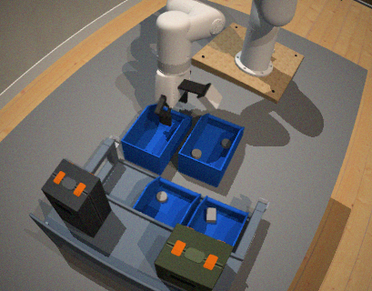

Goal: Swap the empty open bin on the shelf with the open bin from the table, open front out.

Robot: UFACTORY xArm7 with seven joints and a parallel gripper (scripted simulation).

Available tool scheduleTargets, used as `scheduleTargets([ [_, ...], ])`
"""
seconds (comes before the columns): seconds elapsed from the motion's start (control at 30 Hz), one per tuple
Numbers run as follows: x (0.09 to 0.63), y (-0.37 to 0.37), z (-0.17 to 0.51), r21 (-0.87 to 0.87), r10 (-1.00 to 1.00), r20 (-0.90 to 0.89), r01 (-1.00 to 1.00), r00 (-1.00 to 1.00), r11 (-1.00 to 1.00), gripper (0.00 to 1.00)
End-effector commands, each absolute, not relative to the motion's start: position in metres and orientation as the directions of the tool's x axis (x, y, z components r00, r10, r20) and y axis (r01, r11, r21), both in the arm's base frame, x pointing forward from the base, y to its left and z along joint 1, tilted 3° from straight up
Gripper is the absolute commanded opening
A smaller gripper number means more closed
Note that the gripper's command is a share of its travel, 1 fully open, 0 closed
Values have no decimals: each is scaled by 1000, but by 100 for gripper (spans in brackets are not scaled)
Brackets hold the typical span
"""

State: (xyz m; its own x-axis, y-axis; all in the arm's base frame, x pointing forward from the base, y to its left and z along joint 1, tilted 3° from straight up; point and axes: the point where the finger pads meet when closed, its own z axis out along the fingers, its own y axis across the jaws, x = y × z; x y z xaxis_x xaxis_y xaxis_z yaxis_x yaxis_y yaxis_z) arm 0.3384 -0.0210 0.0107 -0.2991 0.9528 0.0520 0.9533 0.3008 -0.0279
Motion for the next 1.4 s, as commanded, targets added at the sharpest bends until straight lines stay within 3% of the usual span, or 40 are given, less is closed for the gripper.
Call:
scheduleTargets([
  [0.0, 340, -21, 12, -25, 953, 50, 953, -299, 301, 95],
  [1.37, 341, -22, 34, -26, 953, 50, 953, -299, 300, 95],
])
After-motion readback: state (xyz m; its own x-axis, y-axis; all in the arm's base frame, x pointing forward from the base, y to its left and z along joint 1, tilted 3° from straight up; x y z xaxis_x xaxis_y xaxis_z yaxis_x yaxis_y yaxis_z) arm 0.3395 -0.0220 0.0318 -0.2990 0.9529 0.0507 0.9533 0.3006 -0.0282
